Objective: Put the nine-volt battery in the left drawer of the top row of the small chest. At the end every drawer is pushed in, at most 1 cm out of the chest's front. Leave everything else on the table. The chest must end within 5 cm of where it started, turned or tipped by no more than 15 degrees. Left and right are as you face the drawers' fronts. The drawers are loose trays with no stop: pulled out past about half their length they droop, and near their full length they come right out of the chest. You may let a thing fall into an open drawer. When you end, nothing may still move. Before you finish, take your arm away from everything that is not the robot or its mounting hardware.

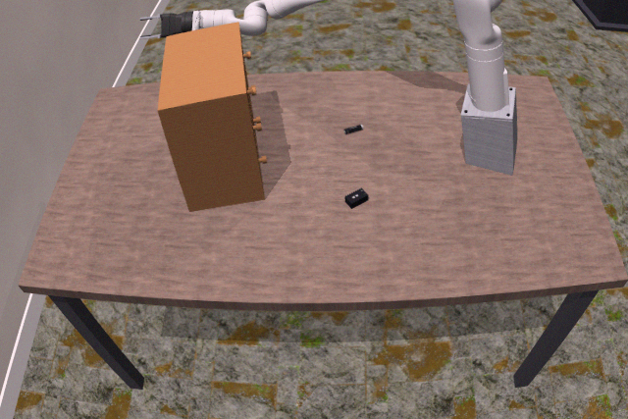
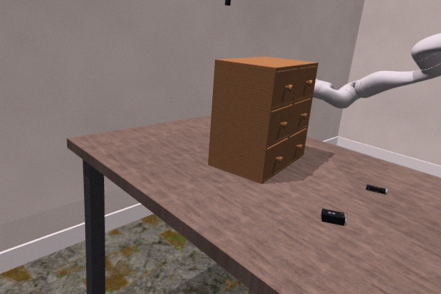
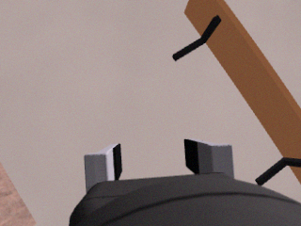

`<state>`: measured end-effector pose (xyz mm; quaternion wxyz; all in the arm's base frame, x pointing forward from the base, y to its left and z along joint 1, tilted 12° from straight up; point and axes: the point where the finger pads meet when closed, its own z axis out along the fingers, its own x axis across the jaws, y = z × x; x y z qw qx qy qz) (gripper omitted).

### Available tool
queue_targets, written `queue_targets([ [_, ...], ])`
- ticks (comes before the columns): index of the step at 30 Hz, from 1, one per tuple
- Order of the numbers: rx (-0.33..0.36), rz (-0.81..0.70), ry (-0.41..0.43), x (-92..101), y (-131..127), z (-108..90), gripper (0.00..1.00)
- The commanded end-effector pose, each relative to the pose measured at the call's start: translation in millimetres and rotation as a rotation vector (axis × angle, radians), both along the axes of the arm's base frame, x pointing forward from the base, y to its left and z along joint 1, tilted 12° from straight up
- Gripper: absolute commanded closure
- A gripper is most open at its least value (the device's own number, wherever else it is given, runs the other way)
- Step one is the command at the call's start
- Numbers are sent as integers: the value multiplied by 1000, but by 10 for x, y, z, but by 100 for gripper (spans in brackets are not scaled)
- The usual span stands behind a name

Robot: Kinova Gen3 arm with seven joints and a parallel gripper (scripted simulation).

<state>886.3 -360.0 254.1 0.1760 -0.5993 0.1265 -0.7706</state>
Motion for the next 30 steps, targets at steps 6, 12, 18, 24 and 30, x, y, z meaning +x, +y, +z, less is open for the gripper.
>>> queue_targets([
  [6,-1,0,-3,-1,-2,27,0],
  [12,-1,0,-3,-1,-2,27,0],
  [18,-1,0,-3,-1,-2,28,0],
  [24,-9,12,-7,3,58,92,0],
  [30,-46,68,-22,8,344,387,0],
])
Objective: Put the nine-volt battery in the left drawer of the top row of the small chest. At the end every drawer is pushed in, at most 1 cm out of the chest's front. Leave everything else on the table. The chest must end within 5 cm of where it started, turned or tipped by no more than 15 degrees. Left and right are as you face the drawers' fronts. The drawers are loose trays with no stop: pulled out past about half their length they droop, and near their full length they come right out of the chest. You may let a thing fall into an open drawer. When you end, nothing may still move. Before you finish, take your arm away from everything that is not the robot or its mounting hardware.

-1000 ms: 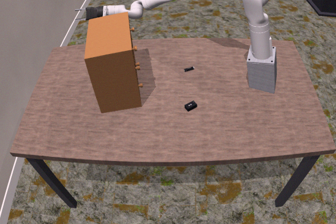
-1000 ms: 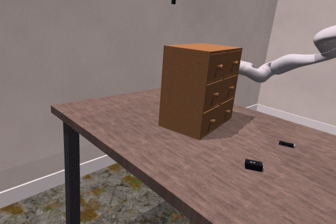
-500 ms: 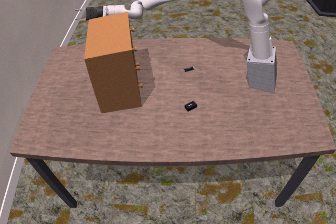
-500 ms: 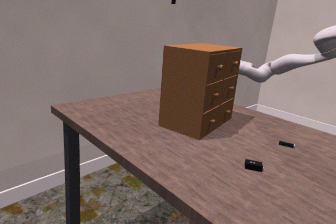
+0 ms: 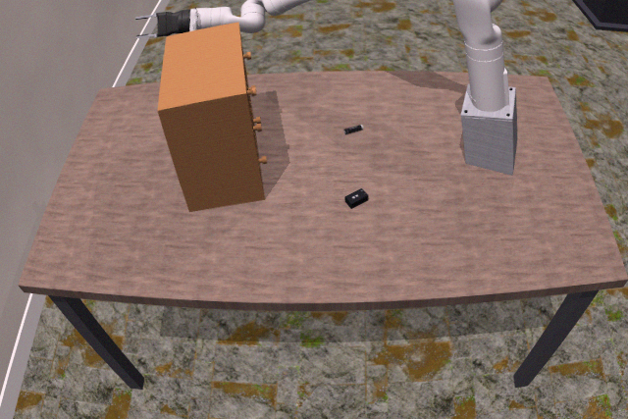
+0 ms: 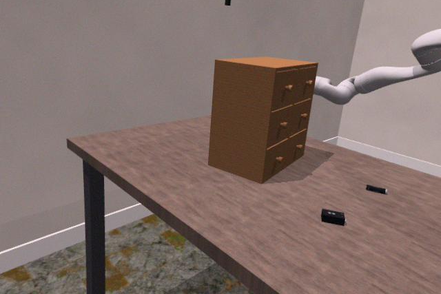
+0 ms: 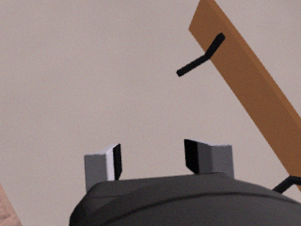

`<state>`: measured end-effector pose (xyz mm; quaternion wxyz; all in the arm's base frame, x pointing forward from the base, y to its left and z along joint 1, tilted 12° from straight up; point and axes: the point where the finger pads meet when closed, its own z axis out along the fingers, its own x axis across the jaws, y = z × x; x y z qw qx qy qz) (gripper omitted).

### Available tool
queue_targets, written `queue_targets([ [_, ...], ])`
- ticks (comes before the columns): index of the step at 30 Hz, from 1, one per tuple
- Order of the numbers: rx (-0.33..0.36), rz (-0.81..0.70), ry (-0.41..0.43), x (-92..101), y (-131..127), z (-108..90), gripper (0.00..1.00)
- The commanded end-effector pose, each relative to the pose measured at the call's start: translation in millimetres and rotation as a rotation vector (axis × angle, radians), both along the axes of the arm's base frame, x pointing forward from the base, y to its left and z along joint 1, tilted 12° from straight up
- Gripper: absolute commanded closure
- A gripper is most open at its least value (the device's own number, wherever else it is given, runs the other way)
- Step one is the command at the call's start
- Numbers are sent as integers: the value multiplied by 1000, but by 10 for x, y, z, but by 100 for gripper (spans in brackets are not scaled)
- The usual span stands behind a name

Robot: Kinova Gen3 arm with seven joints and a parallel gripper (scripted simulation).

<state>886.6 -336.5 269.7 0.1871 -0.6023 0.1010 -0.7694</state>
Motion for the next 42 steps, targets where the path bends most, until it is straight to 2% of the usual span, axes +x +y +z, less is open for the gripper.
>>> queue_targets([
  [1,-29,35,-21,3,188,307,0],
  [2,-41,52,-25,-1,277,391,0],
  [4,-41,52,-25,-1,277,391,0],
  [9,-120,164,-49,-79,876,903,0],
  [10,-120,164,-49,-79,876,903,0],
  [12,-162,222,-58,-149,1188,1134,0],
  [13,-162,222,-58,-149,1188,1134,0],
  [15,-211,285,-66,-251,1538,1364,0],
  [16,-211,285,-66,-251,1538,1364,0],
  [17,-238,319,-69,-316,1726,1476,0],
  [18,-238,319,-69,-316,1726,1476,0],
  [19,-267,355,-71,-390,1920,1582,0],
  [21,-267,355,-71,-390,1920,1582,0],
  [23,-330,428,-72,-569,2325,1777,0],
  [24,-330,428,-72,-569,2325,1777,0],
  [25,-363,467,-71,-674,2533,1861,0],
  [26,-363,467,-71,-674,2533,1861,0],
  [27,-399,505,-68,-790,2743,1935,0],
  [28,-399,505,-68,-790,2743,1935,0],
  [29,-436,545,-64,-916,2953,1998,0],
  [30,-436,545,-64,-916,2953,1998,0],
  [31,-474,584,-58,-1052,3161,2048,0],
  [32,-474,584,-58,-1052,3161,2048,0],
  [33,-514,624,-51,-1197,3366,2085,0],
  [34,-514,624,-51,-1197,3366,2085,0],
  [36,-598,703,-30,-1513,3757,2118,0],
  [38,-598,703,-30,-1513,3757,2118,0],
  [40,-687,779,-1,-1857,4113,2095,0],
  [41,-687,779,-1,-1857,4113,2095,0],
  [42,-732,816,17,-2036,4274,2064,0],
])
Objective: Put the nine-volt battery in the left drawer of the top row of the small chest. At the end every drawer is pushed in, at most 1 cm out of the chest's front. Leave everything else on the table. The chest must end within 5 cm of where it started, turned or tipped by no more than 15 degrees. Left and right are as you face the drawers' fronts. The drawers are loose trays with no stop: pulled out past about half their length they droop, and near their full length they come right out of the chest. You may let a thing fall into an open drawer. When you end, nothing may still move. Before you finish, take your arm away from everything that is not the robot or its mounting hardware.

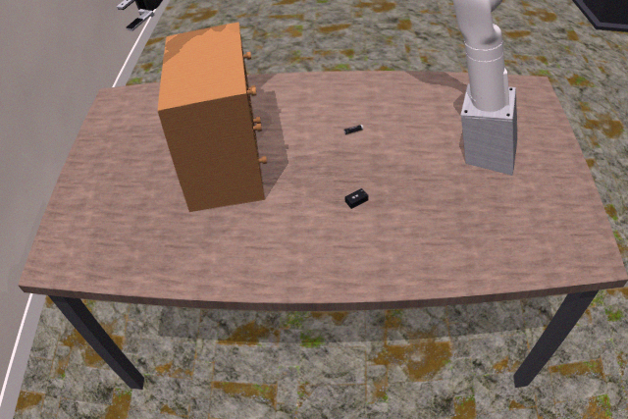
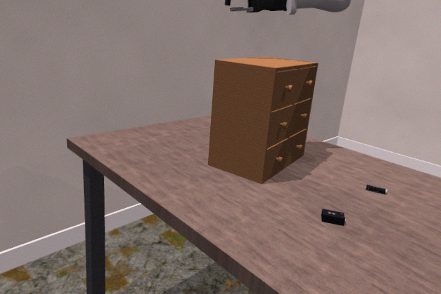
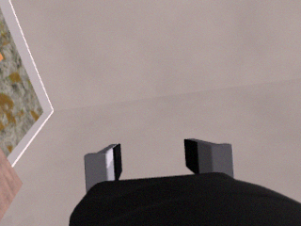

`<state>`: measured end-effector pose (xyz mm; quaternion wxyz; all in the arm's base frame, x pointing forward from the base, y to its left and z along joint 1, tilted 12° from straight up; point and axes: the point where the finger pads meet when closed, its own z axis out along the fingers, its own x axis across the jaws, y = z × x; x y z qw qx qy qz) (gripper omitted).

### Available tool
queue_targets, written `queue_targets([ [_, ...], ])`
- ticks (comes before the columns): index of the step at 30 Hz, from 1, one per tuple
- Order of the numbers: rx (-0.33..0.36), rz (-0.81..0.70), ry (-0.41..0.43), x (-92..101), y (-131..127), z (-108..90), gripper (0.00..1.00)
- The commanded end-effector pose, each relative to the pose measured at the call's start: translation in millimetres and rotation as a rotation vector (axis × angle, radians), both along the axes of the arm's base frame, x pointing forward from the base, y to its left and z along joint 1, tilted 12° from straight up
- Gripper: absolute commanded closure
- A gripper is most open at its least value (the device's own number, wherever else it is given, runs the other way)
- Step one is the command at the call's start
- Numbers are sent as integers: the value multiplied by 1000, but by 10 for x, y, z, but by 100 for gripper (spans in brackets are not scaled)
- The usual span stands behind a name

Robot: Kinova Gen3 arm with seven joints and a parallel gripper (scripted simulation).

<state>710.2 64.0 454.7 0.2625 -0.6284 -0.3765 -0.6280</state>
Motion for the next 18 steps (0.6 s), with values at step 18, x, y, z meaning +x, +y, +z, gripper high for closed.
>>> queue_targets([
  [18,-728,286,163,-2427,1010,-791,0],
])
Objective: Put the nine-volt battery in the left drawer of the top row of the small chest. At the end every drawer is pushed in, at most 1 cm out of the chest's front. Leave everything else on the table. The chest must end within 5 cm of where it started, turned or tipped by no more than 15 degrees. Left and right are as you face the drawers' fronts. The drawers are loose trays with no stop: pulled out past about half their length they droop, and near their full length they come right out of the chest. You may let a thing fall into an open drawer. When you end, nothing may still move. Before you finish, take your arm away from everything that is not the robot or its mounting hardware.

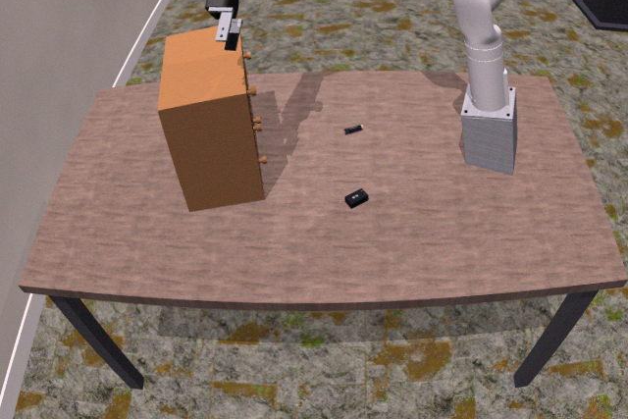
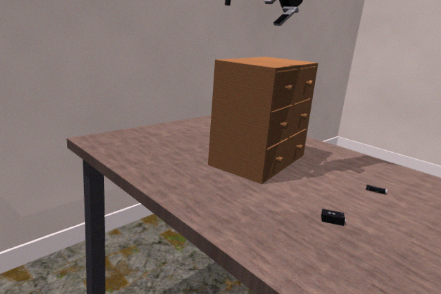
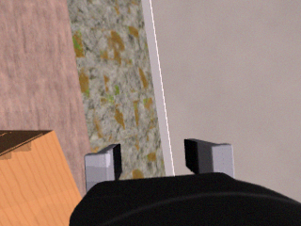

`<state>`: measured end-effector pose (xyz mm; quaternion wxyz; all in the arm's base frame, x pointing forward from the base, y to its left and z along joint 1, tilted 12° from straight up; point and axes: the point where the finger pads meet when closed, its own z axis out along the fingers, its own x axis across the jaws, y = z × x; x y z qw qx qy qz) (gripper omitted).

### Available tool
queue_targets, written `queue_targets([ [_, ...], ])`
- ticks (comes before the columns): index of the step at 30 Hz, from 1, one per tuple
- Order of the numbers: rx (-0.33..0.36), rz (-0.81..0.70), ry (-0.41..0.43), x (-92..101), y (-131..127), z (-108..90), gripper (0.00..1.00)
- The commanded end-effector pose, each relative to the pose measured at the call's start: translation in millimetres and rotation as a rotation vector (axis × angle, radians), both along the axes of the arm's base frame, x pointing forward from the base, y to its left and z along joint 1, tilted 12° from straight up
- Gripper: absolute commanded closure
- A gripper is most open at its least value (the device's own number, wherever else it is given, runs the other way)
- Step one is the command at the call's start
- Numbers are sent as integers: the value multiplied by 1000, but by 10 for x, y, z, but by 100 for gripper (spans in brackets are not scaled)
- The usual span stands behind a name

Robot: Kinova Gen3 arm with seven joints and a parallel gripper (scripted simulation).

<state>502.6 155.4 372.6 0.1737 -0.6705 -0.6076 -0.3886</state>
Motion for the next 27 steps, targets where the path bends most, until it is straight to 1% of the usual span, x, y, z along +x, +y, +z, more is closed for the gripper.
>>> queue_targets([
  [1,-162,28,-3,-505,66,-63,0],
  [4,-317,39,32,-929,-80,-317,0],
  [6,-412,39,54,-1179,-207,-458,0],
  [10,-579,27,89,-1599,-488,-669,0],
  [12,-579,27,89,-1599,-488,-669,0],
  [16,-710,7,116,-1916,-749,-796,0],
  [20,-802,-12,134,-2136,-951,-865,0],
  [23,-847,-23,142,-2243,-1054,-891,0],
  [27,-879,-31,148,-2319,-1129,-907,0],
])
